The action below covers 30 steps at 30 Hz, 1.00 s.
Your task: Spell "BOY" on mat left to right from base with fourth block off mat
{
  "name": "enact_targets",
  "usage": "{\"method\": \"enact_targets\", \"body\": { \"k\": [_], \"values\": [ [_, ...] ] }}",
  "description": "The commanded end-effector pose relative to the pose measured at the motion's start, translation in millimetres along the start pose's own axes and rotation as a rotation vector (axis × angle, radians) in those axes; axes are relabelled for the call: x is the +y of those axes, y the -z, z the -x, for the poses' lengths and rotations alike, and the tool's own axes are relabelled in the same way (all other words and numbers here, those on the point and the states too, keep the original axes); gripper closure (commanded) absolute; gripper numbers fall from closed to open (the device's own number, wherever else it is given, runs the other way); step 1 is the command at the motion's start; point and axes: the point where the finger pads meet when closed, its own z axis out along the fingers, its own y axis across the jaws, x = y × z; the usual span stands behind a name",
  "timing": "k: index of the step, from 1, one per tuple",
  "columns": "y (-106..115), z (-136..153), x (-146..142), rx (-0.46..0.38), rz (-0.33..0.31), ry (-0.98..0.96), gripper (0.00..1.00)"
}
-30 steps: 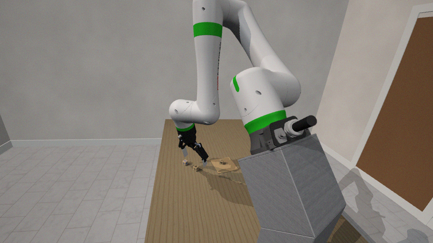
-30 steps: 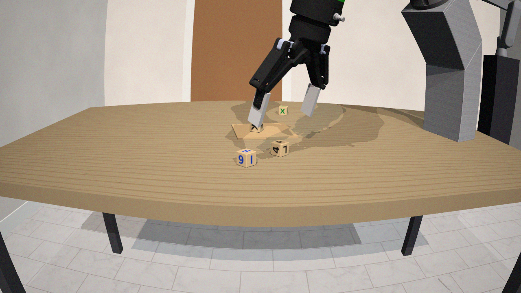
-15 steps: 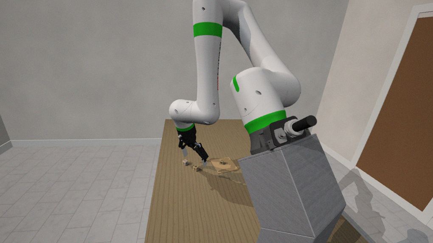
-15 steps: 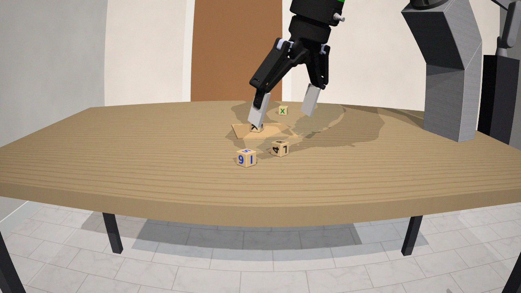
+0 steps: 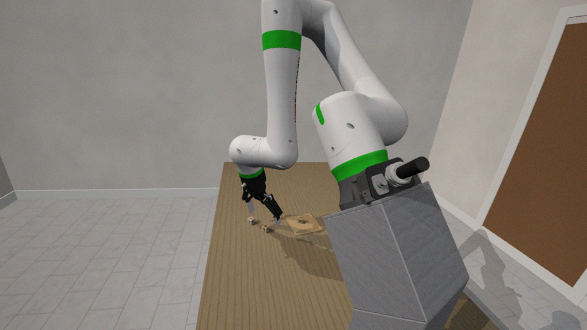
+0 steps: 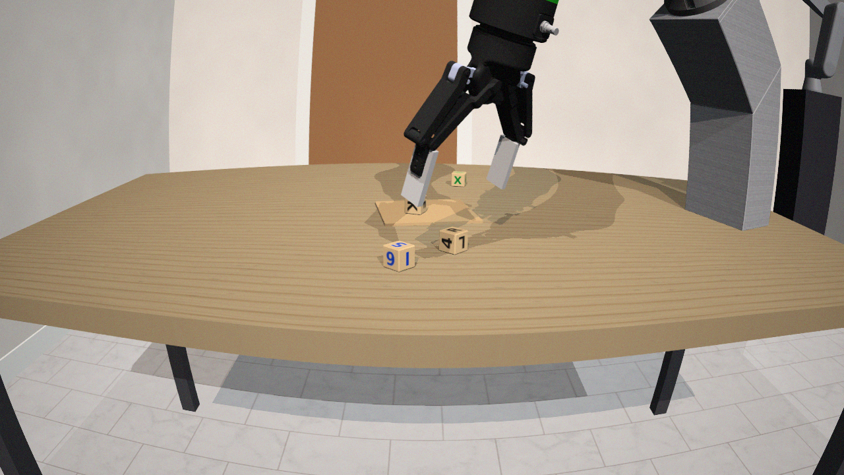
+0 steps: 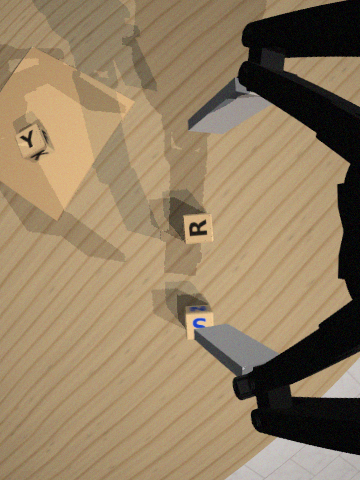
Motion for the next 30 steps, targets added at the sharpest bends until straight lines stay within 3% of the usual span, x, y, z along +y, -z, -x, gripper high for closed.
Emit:
{"method": "enact_targets", "body": {
  "k": [1, 11, 20, 25, 30],
  "values": [
    [0, 0, 0, 0.000, 0.000, 0.000, 0.00],
    [0, -2, -1, 0.004, -0.001, 0.001, 0.00],
    [-3, -21, -10, 0.035, -0.003, 0.012, 0.00],
    [-7, -52, -24, 0.086, -0.003, 0.030, 0.00],
    [-10, -102, -41, 0.166, 0.009, 0.059, 0.00]
  ]
}}
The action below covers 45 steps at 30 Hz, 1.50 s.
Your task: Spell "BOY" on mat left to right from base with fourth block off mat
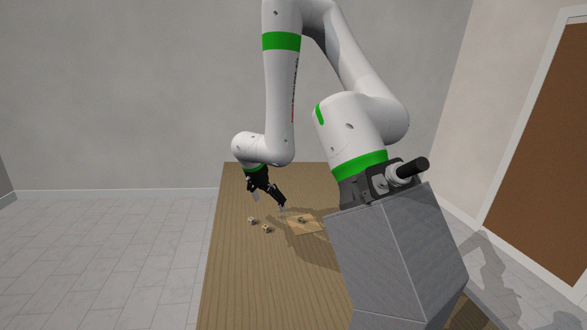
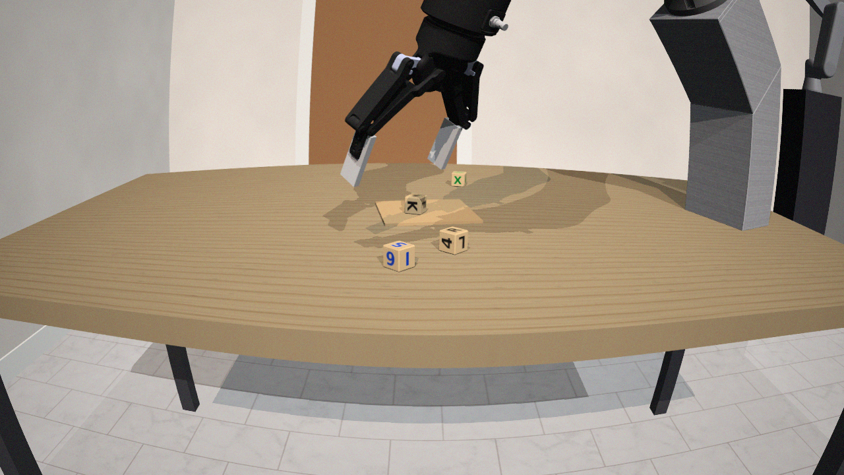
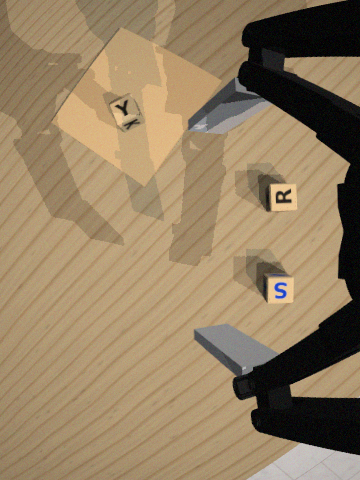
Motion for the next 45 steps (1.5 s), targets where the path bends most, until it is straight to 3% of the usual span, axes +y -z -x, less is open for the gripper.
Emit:
{"method": "enact_targets", "body": {
  "k": [1, 4, 7, 10, 11, 13, 21, 24, 26, 29, 32, 34, 35, 36, 39, 41, 42, 45],
  "values": [
    [-7, -41, -12, 0.065, 0.020, 0.026, 0.00],
    [-12, -83, -18, 0.127, 0.044, 0.051, 0.00],
    [-12, -83, -18, 0.127, 0.044, 0.051, 0.00],
    [-14, -130, -21, 0.192, 0.085, 0.079, 0.00],
    [-14, -130, -21, 0.192, 0.085, 0.079, 0.00],
    [-13, -164, -20, 0.235, 0.123, 0.100, 0.00],
    [-7, -233, -8, 0.304, 0.230, 0.146, 0.00],
    [-7, -233, -8, 0.304, 0.230, 0.146, 0.00],
    [-1, -266, 4, 0.324, 0.299, 0.171, 0.00],
    [2, -281, 11, 0.329, 0.337, 0.184, 0.00],
    [11, -309, 28, 0.326, 0.418, 0.209, 0.00],
    [11, -309, 28, 0.326, 0.418, 0.209, 0.00],
    [16, -321, 37, 0.317, 0.460, 0.223, 0.00],
    [16, -321, 37, 0.317, 0.460, 0.223, 0.00],
    [27, -341, 58, 0.281, 0.546, 0.251, 0.00],
    [27, -341, 58, 0.281, 0.546, 0.251, 0.00],
    [32, -348, 69, 0.254, 0.588, 0.265, 0.00],
    [39, -354, 80, 0.221, 0.628, 0.280, 0.00]
  ]
}}
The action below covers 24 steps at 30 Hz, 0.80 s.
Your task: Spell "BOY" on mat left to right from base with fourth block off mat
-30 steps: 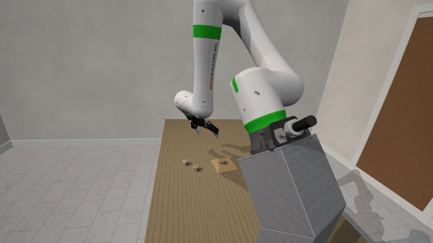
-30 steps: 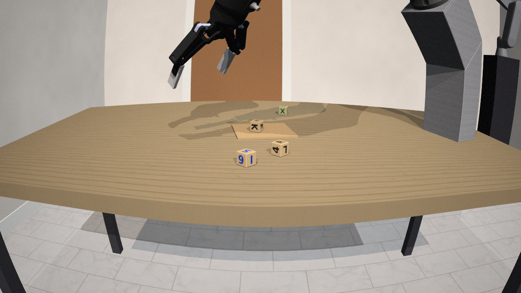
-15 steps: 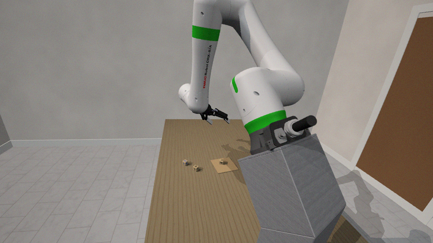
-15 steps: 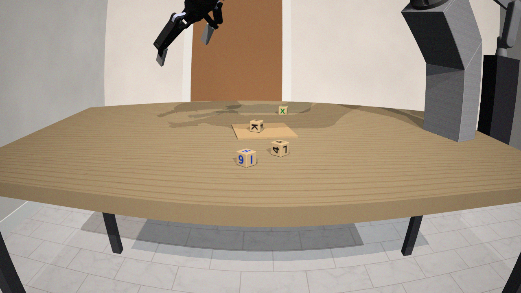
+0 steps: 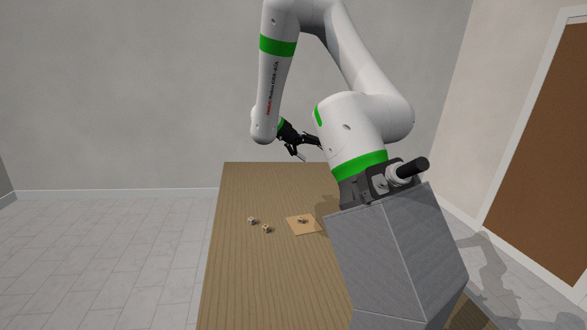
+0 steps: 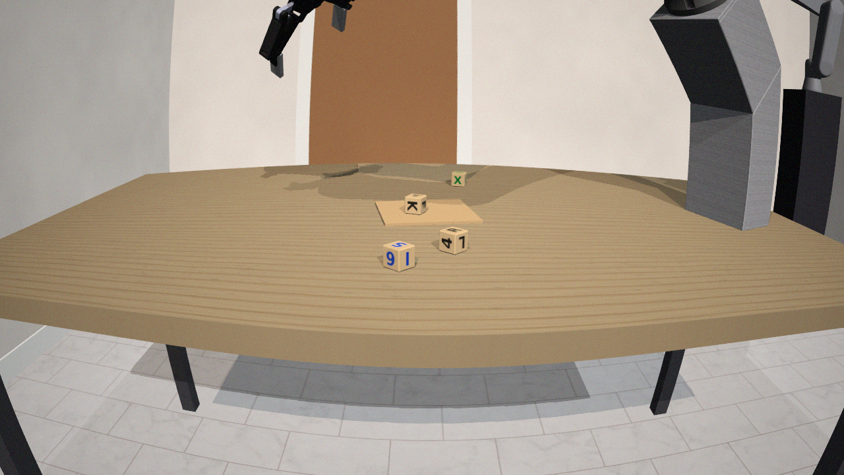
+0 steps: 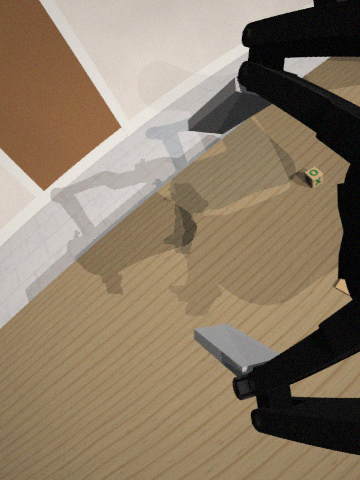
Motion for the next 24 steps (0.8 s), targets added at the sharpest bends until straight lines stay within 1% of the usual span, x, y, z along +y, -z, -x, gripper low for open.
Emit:
{"method": "enact_targets", "body": {
  "k": [1, 2, 3, 4, 6, 7, 9, 10, 13, 14, 15, 17, 18, 19, 21, 22, 23, 24],
  "values": [
    [-4, -9, 19, -0.052, 0.066, 0.045, 0.00],
    [-5, -10, 32, -0.088, 0.096, 0.076, 0.00],
    [-5, -10, 32, -0.088, 0.096, 0.076, 0.00],
    [-6, -9, 43, -0.125, 0.119, 0.105, 0.00],
    [-6, -9, 44, -0.130, 0.122, 0.109, 0.00],
    [-5, -7, 56, -0.177, 0.142, 0.144, 0.00],
    [-5, -7, 56, -0.178, 0.143, 0.145, 0.00],
    [-3, -3, 67, -0.230, 0.158, 0.183, 0.00],
    [-3, -3, 67, -0.230, 0.158, 0.183, 0.00],
    [-1, 2, 76, -0.287, 0.167, 0.223, 0.00],
    [1, 6, 81, -0.318, 0.169, 0.245, 0.00],
    [3, 9, 84, -0.347, 0.168, 0.265, 0.00],
    [3, 9, 84, -0.347, 0.168, 0.265, 0.00],
    [7, 15, 90, -0.396, 0.164, 0.299, 0.00],
    [8, 17, 91, -0.411, 0.162, 0.310, 0.00],
    [13, 23, 95, -0.457, 0.152, 0.343, 0.00],
    [15, 26, 96, -0.477, 0.147, 0.357, 0.00],
    [15, 26, 96, -0.477, 0.147, 0.357, 0.00]
  ]
}}
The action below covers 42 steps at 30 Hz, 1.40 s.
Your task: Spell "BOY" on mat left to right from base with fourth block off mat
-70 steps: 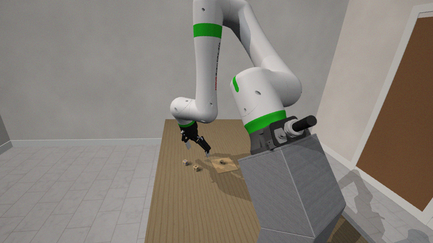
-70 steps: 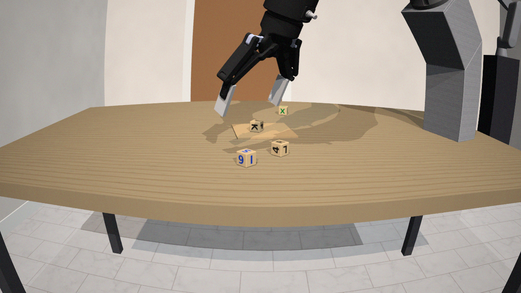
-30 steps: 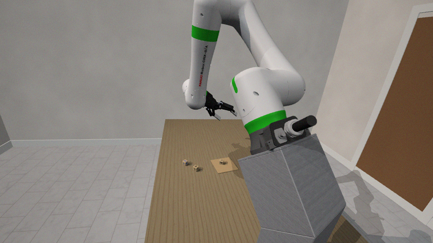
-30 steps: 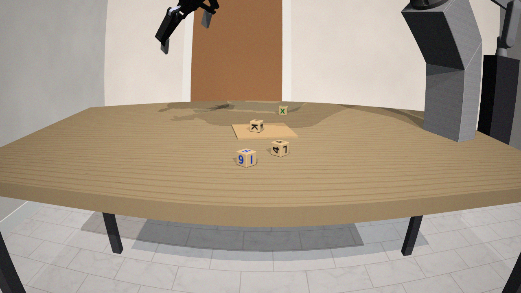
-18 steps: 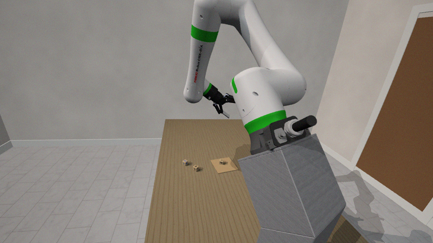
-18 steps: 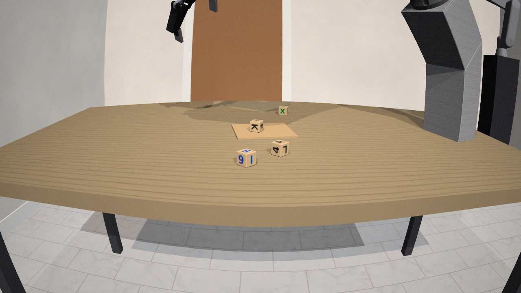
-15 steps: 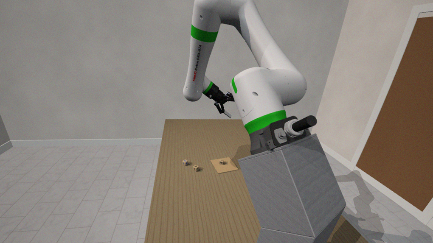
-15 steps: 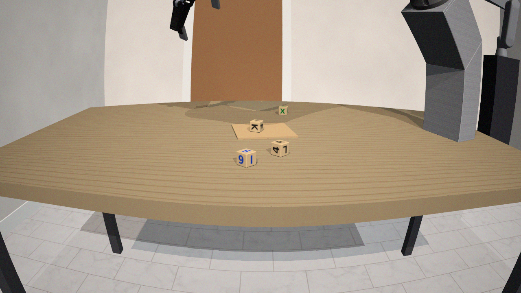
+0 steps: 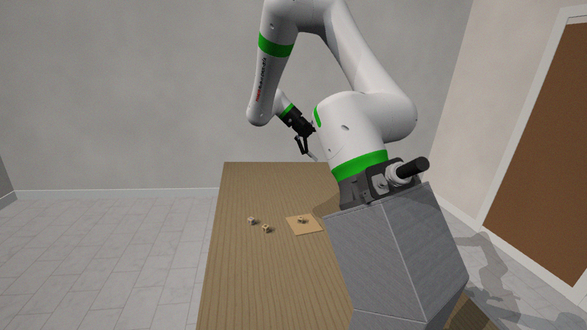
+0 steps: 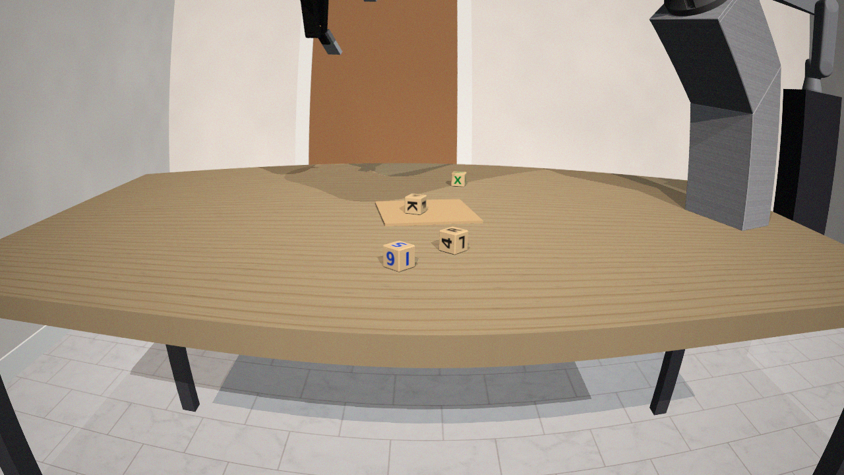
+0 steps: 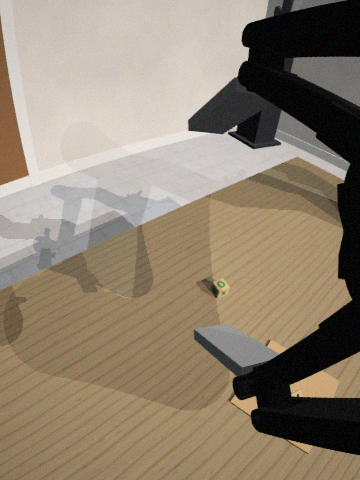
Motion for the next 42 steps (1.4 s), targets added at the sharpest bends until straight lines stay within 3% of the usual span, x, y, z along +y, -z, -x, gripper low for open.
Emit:
{"method": "enact_targets", "body": {
  "k": [1, 6, 7, 16, 21, 23, 24, 29, 31, 33, 34, 36, 37, 41, 42],
  "values": [
    [3, 17, 5, -0.106, -0.017, 0.088, 0.00],
    [6, 29, 5, -0.160, -0.042, 0.144, 0.00],
    [11, 41, 3, -0.212, -0.074, 0.203, 0.00],
    [32, 74, -6, -0.341, -0.196, 0.381, 0.00],
    [48, 92, -15, -0.400, -0.286, 0.490, 0.00],
    [48, 92, -15, -0.400, -0.286, 0.490, 0.00],
    [59, 102, -21, -0.428, -0.343, 0.556, 0.00],
    [73, 113, -28, -0.455, -0.415, 0.633, 0.00],
    [87, 74, -65, -0.418, -0.426, 0.620, 0.00],
    [87, 74, -65, -0.418, -0.426, 0.620, 0.00],
    [91, 59, -80, -0.402, -0.426, 0.609, 0.00],
    [92, 54, -84, -0.397, -0.426, 0.606, 0.00],
    [97, 36, -103, -0.376, -0.427, 0.591, 0.00],
    [97, 36, -104, -0.375, -0.427, 0.590, 0.00],
    [102, 18, -123, -0.354, -0.428, 0.574, 0.00]
  ]
}}
